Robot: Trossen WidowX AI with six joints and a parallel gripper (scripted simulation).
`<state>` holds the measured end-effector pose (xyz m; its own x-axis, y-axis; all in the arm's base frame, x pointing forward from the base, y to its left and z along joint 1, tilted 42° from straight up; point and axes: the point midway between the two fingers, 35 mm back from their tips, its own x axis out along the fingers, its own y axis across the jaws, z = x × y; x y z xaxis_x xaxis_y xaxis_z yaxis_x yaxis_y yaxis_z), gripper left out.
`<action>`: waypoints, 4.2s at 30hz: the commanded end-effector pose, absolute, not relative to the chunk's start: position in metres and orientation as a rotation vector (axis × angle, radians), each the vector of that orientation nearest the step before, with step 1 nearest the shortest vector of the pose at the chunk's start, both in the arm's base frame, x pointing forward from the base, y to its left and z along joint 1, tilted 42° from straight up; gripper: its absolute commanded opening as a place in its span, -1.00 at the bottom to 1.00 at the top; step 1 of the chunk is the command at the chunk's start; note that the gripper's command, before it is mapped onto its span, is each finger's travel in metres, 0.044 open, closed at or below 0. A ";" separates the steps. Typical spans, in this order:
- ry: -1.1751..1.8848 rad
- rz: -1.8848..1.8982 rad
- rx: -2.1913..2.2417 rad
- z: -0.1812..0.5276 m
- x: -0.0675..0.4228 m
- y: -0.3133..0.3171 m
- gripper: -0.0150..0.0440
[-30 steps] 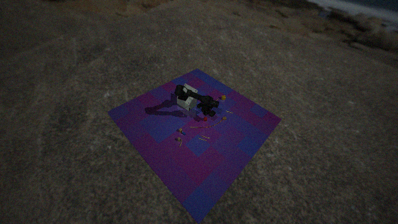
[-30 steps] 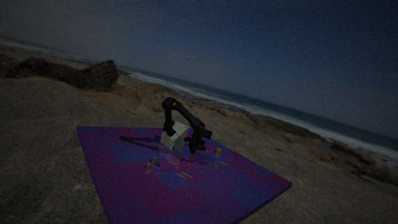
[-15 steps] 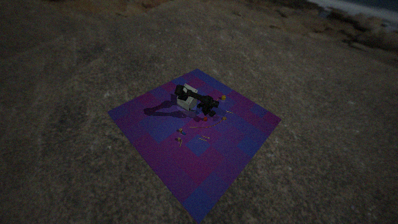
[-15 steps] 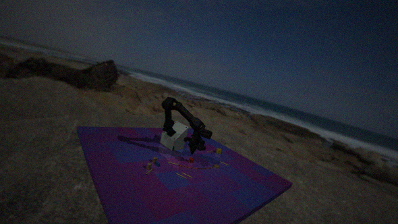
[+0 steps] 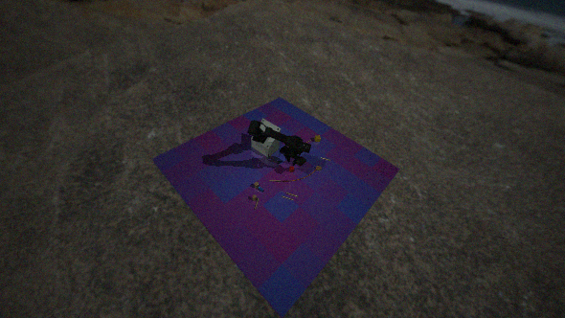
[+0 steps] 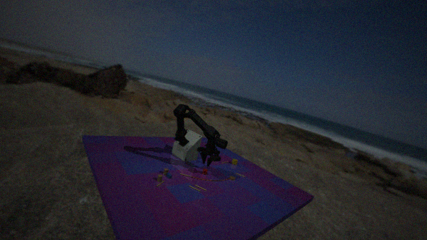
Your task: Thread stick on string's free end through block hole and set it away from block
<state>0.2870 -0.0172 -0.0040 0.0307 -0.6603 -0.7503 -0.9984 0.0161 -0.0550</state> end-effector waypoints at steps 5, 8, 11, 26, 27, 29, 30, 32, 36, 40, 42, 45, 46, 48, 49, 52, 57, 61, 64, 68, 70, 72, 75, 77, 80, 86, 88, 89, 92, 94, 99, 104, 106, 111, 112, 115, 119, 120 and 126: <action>1.692 0.716 -1.707 -0.004 0.287 -0.017 -0.40; 1.692 0.716 -1.707 -0.004 0.287 -0.017 -0.49; 1.692 0.716 -1.707 -0.004 0.287 -0.017 -0.49; 1.682 0.172 -1.273 0.009 0.292 -0.031 0.13; 1.668 0.079 -1.190 0.011 0.293 -0.034 0.22; 1.630 -0.102 -1.023 0.016 0.295 -0.039 0.40; 1.606 -0.190 -0.938 0.019 0.295 -0.042 0.49; 1.550 -0.359 -0.767 0.023 0.297 -0.047 0.67; 1.401 -0.673 -0.422 0.033 0.299 -0.058 1.00; 1.212 -0.948 -0.082 0.043 0.300 -0.070 1.00; 1.144 -1.029 0.026 0.047 0.300 -0.074 1.00; 1.034 -1.143 0.188 0.052 0.300 -0.079 1.00; 0.996 -1.179 0.241 0.054 0.300 -0.081 1.00; 0.917 -1.248 0.347 0.057 0.300 -0.085 1.00; 0.875 -1.281 0.400 0.058 0.300 -0.087 1.00; 0.744 -1.377 0.561 0.064 0.299 -0.093 1.00; 0.509 -1.515 0.822 0.072 0.298 -0.102 1.00; 0.304 -1.605 1.028 0.078 0.297 -0.109 1.00; 0.143 -1.660 1.176 0.083 0.296 -0.114 1.00; -0.026 -1.704 1.323 0.087 0.295 -0.118 1.00; -0.027 -1.704 1.324 0.087 0.295 -0.118 1.00; -0.027 -1.704 1.324 0.087 0.295 -0.118 1.00; -0.027 -1.704 1.324 0.087 0.295 -0.118 1.00; -0.027 -1.704 1.324 0.087 0.295 -0.118 1.00; -0.027 -1.704 1.324 0.087 0.295 -0.118 1.00; -0.027 -1.704 1.324 0.087 0.295 -0.118 0.91; -0.027 -1.704 1.324 0.087 0.295 -0.118 0.73; -0.027 -1.704 1.324 0.087 0.295 -0.118 0.64; -0.027 -1.704 1.324 0.087 0.295 -0.118 0.38; -0.027 -1.704 1.324 0.087 0.295 -0.118 0.20; -0.027 -1.704 1.324 0.087 0.295 -0.118 -0.08; -0.027 -1.704 1.324 0.087 0.295 -0.118 -0.08; -0.027 -1.704 1.324 0.086 0.295 -0.118 -0.08; -0.027 -1.704 1.325 0.082 0.296 -0.122 -0.08; -0.027 -1.704 1.325 0.081 0.296 -0.123 -0.08; -0.027 -1.704 1.325 0.077 0.297 -0.126 -0.08; -0.027 -1.704 1.325 0.072 0.297 -0.130 -0.08; -0.027 -1.704 1.325 0.071 0.297 -0.131 -0.08; -0.027 -1.704 1.325 0.064 0.298 -0.138 -0.08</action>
<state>0.2994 -0.1353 0.0718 0.0408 -0.6721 -0.7393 0.6354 -0.5536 0.5384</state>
